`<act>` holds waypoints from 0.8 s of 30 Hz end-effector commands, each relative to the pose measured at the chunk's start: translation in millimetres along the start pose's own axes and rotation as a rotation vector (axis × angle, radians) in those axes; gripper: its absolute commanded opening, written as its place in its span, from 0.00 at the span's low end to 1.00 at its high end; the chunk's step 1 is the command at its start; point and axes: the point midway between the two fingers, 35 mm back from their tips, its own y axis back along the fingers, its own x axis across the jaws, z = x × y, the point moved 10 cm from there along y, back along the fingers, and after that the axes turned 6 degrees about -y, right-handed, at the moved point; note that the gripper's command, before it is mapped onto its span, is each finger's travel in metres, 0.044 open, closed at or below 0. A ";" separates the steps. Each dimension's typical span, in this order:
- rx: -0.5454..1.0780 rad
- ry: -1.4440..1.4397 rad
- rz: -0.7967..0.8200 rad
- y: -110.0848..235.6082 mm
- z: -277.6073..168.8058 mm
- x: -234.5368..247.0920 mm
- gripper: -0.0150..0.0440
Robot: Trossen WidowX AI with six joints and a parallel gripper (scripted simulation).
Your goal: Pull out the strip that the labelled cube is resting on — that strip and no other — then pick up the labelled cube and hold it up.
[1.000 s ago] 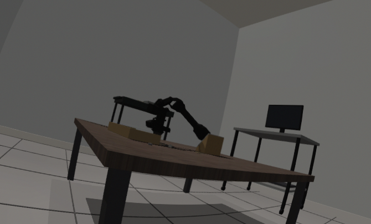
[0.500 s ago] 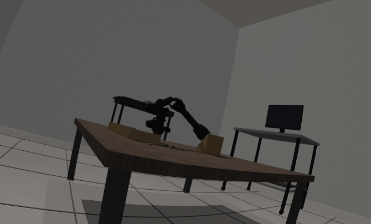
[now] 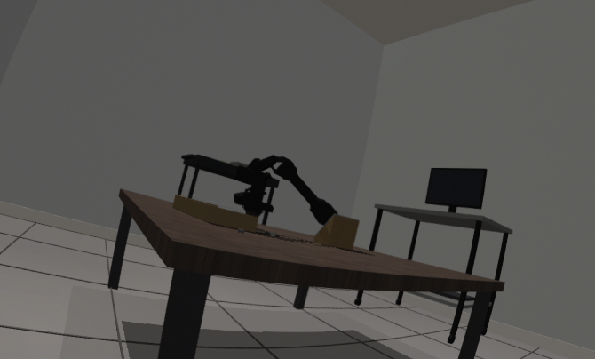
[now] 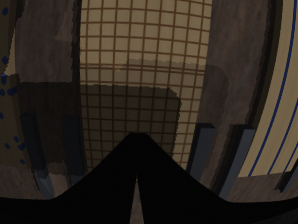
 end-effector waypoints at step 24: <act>0.002 0.002 -0.005 -3.0 -26.2 -1.5 0.25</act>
